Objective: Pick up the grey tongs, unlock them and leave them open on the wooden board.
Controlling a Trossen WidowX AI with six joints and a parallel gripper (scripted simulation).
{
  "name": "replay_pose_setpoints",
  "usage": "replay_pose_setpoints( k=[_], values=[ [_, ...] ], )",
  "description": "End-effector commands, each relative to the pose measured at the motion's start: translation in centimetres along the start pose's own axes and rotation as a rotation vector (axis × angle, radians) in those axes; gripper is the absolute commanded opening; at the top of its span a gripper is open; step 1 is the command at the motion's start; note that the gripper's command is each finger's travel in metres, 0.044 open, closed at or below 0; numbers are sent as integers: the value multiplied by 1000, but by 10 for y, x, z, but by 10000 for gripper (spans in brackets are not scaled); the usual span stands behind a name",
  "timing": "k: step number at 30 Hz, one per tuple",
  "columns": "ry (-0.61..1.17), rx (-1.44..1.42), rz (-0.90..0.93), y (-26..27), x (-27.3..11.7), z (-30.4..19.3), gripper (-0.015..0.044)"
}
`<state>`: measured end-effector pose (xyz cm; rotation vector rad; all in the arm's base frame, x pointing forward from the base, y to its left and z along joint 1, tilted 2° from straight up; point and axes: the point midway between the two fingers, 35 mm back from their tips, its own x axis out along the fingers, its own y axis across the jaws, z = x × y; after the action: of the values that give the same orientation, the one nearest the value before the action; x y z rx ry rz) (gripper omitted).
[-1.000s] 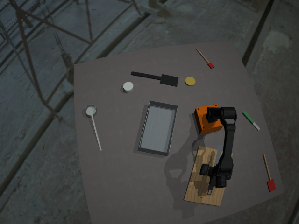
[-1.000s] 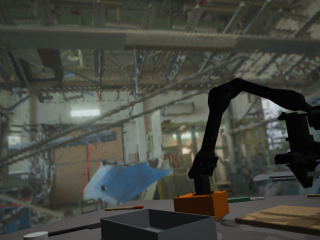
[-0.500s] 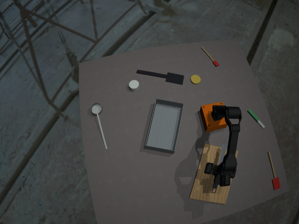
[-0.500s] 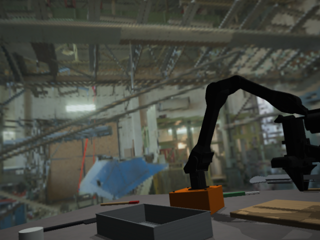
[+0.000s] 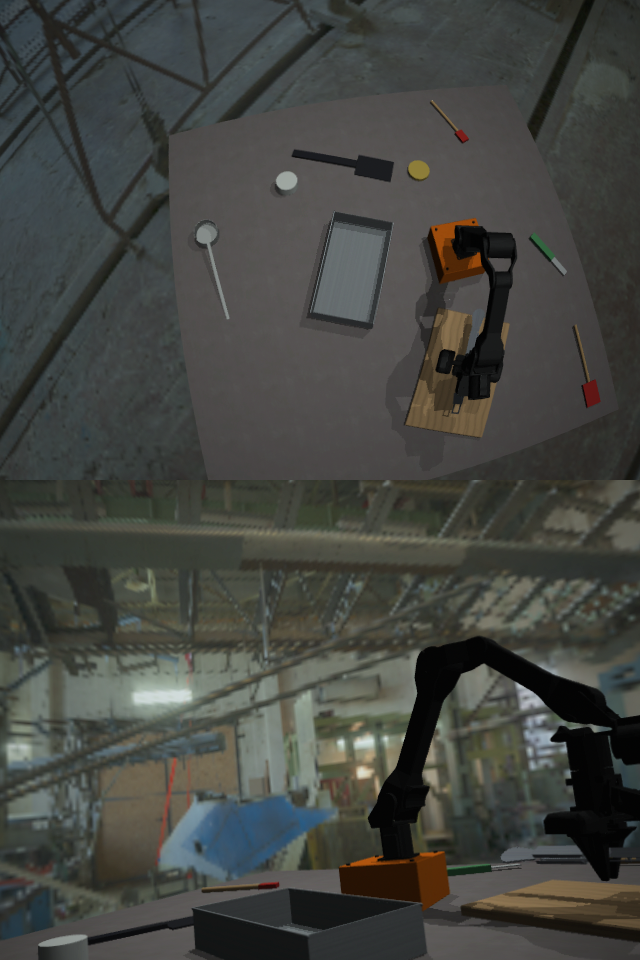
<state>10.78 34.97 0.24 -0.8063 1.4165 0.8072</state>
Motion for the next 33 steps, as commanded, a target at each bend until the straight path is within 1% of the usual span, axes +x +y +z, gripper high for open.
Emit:
replay_pose_setpoints(
  k=[1, 2, 24, 25, 29, 33],
  values=[
    [-5, 3, 7, 1, 1, 0, -150],
    [-5, 3, 7, 1, 1, 0, -150],
    [1, 0, 0, 0, 1, 0, 428],
    [1, 0, 0, 0, 1, 0, 440],
    [0, 1, 0, -8, -3, 2, 440],
    [-2, 3, 0, -52, -27, 9, 440]
  ],
)
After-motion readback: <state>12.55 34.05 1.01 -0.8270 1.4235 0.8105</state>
